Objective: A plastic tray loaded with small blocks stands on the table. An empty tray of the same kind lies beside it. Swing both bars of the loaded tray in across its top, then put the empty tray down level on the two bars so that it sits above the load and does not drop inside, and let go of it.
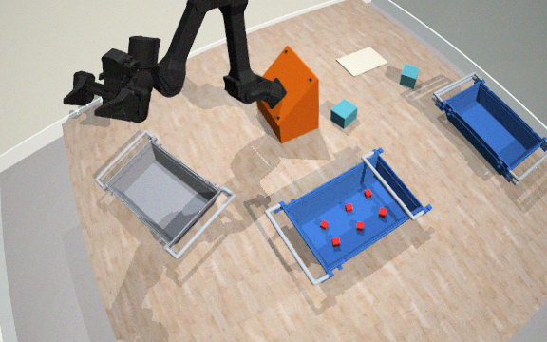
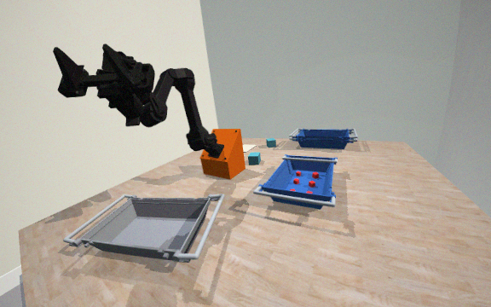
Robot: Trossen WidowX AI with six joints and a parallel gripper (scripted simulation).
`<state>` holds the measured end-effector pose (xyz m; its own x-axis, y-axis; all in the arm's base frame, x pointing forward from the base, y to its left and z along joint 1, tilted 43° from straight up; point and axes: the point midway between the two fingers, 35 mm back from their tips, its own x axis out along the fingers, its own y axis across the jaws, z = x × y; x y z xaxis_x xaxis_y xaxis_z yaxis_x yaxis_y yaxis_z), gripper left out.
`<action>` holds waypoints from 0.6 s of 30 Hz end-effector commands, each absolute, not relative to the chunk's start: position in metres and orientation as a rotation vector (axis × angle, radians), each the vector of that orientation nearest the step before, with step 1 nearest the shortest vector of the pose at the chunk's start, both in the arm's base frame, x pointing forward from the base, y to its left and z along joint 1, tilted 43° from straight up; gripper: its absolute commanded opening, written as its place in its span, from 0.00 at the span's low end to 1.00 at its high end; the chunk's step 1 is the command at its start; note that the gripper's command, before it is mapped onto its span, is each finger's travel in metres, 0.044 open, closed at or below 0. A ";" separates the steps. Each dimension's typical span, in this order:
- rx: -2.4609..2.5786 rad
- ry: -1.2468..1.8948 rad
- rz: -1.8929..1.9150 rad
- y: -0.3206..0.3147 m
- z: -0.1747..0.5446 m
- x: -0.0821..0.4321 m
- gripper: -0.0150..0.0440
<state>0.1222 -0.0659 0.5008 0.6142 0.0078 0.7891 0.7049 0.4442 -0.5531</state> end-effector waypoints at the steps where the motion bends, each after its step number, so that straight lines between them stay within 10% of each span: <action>1: -1.033 -0.816 -0.497 -0.066 0.501 0.122 0.89; 12: -0.937 -0.793 -0.509 -0.088 0.502 0.135 0.41; 18: -0.643 -0.661 -0.535 -0.148 0.494 0.183 0.41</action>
